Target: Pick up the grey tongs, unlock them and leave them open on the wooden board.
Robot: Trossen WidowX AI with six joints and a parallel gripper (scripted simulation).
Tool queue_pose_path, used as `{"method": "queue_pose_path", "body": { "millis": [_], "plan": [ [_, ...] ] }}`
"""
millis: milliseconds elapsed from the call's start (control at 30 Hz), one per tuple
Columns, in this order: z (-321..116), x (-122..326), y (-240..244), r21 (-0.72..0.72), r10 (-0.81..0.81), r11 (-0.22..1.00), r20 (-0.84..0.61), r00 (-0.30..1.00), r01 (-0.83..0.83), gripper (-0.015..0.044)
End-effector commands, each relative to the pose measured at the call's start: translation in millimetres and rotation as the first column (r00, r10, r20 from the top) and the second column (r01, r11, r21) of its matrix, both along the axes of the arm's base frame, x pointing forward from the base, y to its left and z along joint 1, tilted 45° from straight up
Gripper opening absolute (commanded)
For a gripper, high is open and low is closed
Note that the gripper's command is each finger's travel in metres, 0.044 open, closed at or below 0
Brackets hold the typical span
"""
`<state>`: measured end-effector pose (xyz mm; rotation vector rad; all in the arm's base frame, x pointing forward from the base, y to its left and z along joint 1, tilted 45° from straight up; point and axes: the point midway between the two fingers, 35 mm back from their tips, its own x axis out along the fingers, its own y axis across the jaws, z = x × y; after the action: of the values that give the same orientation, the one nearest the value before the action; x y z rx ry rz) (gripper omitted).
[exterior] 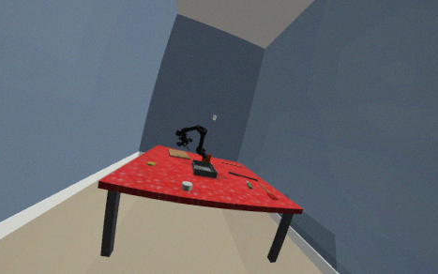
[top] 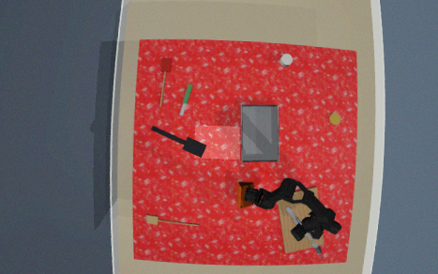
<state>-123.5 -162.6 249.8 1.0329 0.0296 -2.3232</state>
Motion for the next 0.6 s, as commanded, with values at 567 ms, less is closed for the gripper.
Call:
{"method": "queue_pose_path", "body": {
  "millis": [567],
  "plan": [
    [27.9, 3.8, 8.9, -0.359, -0.211, 0.924, -0.184, 0.96, 0.134, -0.015]
  ]
}}
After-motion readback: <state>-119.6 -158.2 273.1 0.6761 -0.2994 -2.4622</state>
